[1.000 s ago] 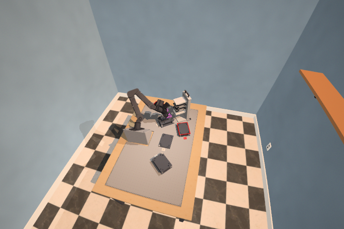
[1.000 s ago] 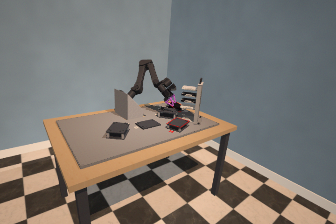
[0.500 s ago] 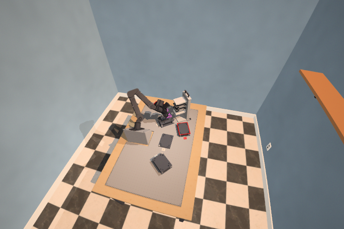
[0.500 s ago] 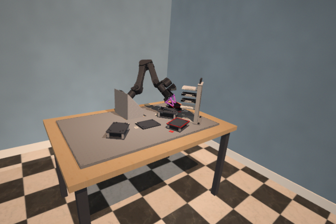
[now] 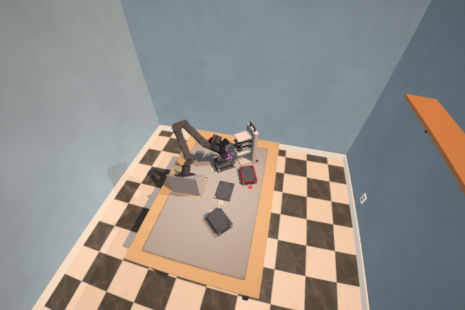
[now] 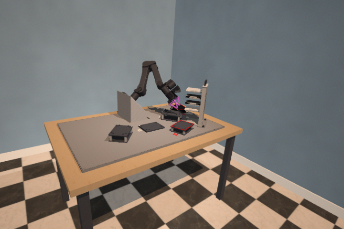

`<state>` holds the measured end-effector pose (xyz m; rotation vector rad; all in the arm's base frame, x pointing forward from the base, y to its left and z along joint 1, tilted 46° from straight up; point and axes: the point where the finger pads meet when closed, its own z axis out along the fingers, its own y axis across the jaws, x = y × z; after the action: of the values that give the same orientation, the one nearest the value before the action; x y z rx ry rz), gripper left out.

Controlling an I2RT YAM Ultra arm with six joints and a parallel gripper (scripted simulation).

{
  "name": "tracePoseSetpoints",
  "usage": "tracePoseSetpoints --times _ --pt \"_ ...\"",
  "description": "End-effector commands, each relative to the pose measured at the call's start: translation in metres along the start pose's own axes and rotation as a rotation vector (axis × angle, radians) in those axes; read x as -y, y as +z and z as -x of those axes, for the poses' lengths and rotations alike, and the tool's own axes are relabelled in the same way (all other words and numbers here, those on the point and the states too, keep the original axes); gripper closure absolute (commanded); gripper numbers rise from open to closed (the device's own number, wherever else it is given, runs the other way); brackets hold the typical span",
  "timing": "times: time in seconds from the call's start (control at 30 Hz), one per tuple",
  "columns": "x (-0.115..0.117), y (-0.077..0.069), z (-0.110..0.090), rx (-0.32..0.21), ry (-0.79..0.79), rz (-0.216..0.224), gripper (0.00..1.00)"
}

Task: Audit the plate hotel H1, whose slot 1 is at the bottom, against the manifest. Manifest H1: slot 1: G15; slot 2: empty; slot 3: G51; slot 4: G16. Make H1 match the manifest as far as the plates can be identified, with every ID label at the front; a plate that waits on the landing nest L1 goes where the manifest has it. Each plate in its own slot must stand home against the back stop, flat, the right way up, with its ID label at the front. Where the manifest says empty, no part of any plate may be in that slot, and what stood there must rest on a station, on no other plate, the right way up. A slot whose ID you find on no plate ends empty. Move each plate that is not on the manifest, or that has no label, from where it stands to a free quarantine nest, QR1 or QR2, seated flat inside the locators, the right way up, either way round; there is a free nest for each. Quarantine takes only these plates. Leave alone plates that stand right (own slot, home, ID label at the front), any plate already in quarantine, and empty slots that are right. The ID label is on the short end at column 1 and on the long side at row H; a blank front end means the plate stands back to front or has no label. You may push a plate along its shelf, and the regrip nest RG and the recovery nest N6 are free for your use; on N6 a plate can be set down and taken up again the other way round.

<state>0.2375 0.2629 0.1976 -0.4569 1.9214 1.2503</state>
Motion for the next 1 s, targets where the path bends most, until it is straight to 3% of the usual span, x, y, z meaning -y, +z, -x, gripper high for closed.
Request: tracePoseSetpoints --times 0.0,0.4,0.47,0.97 --pt "0.001 0.002 0.007 0.015 -0.001 -0.007 0.00" --pt "0.002 0.003 0.012 0.022 0.005 -0.015 0.00" --pt "0.006 -0.006 -0.001 0.013 0.013 -0.024 0.00" --pt "0.005 -0.021 -0.018 0.008 0.011 -0.021 0.00"
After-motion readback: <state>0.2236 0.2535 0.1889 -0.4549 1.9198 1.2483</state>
